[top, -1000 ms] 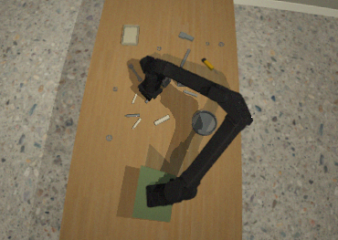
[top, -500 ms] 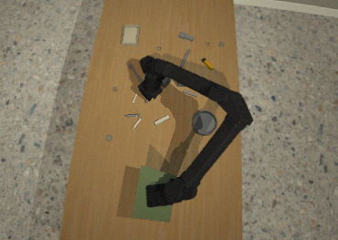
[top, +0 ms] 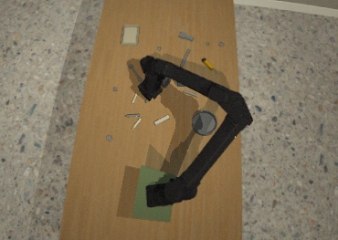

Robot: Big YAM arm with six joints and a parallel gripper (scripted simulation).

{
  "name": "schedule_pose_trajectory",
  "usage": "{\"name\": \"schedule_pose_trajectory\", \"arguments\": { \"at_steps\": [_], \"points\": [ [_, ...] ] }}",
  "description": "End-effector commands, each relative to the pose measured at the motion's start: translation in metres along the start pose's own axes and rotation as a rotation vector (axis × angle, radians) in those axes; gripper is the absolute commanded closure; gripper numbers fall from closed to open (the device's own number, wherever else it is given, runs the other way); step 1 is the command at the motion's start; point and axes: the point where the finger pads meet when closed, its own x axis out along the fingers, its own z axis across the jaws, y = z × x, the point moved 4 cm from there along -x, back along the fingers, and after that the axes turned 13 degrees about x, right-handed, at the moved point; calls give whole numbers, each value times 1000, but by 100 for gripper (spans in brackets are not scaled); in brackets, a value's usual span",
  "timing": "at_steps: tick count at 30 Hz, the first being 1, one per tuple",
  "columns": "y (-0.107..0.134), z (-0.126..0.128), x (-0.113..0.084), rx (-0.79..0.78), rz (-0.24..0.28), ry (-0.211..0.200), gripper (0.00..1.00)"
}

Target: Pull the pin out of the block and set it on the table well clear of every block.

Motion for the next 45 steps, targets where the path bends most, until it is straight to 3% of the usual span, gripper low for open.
{"name": "schedule_pose_trajectory", "arguments": {
  "at_steps": [1, 45],
  "points": [
    [-2, -2, 18, 7, 17, 11, 100],
    [0, -7, 26, 7, 31, 14, 100]
  ]
}}
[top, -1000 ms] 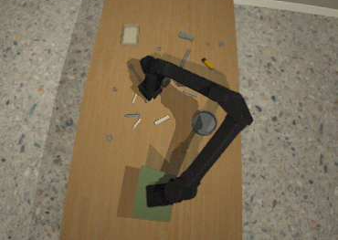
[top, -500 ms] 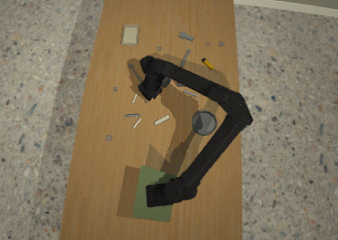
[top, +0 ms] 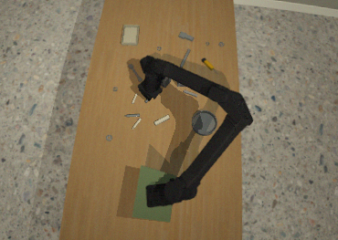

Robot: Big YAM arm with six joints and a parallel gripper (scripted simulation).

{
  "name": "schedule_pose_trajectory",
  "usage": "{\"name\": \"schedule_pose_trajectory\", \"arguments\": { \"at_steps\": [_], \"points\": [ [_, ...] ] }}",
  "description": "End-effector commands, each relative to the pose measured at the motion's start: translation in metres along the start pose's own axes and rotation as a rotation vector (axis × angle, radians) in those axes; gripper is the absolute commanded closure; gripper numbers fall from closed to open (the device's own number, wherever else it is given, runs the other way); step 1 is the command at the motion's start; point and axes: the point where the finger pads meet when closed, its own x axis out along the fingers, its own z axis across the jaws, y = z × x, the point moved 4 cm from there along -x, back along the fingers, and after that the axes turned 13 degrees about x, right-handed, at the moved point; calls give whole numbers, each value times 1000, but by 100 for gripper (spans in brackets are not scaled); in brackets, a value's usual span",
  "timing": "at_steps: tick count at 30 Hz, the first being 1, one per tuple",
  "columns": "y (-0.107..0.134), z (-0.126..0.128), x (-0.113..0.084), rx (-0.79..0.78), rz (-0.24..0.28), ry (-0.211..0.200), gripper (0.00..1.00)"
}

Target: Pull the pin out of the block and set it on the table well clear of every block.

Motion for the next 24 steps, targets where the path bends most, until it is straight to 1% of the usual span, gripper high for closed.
{"name": "schedule_pose_trajectory", "arguments": {
  "at_steps": [1, 20, 21, 24],
  "points": [
    [0, -8, 26, 8, 32, 20, 100],
    [0, -10, 28, 8, 38, 21, 100],
    [0, -10, 28, 8, 38, 21, 83],
    [0, -10, 28, 8, 38, 21, 83]
  ]
}}
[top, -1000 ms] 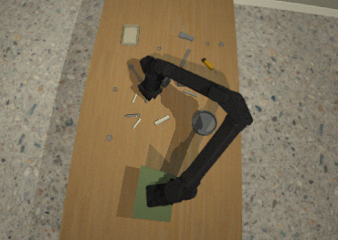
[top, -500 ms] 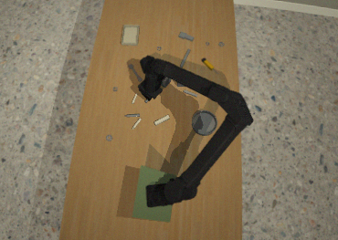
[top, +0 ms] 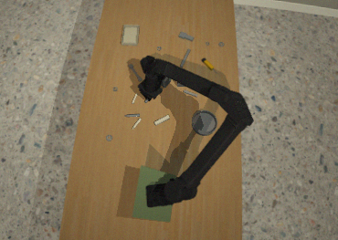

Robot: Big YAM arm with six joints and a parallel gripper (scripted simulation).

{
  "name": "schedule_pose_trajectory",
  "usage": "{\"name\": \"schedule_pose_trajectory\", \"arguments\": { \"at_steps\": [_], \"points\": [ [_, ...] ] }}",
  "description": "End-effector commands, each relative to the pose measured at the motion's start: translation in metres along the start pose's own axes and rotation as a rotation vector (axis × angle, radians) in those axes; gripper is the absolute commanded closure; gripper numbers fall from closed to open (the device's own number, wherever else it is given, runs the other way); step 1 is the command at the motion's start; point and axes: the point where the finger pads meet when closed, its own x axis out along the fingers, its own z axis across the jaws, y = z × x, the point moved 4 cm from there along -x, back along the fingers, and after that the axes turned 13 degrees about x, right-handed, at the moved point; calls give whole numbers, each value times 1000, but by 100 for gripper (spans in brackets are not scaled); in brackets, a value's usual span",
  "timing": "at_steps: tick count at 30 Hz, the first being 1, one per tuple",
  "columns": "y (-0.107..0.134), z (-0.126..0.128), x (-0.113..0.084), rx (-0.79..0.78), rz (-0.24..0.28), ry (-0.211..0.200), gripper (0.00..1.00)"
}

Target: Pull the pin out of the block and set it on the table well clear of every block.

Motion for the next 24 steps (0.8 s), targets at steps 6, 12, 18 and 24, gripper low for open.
{"name": "schedule_pose_trajectory", "arguments": {
  "at_steps": [6, 12, 18, 24],
  "points": [
    [0, -11, 28, 5, 32, 34, 77],
    [0, -11, 28, 5, 32, 34, 68],
    [0, -11, 27, 5, 32, 34, 68],
    [2, -11, 16, 5, 31, 34, 68]
  ]
}}
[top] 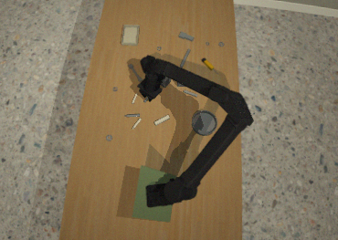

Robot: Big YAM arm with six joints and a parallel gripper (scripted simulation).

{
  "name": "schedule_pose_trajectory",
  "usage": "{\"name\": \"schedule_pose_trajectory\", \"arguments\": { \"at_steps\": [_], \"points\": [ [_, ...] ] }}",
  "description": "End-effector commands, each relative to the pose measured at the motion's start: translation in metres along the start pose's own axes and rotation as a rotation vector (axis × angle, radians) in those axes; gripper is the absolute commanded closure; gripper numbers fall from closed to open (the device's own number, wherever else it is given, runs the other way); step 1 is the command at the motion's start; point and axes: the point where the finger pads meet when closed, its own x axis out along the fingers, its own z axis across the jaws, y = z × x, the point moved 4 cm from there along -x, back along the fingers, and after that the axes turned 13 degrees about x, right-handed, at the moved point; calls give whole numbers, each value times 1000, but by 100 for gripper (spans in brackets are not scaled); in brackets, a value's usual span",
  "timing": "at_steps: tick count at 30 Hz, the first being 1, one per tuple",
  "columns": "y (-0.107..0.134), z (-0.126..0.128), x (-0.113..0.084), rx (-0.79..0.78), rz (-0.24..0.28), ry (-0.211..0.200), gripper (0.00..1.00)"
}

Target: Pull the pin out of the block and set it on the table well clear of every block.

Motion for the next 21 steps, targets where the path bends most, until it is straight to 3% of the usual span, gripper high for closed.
{"name": "schedule_pose_trajectory", "arguments": {
  "at_steps": [1, 21],
  "points": [
    [1, -13, 14, 2, 24, 46, 68],
    [3, -12, -3, 5, 20, 40, 68]
  ]
}}
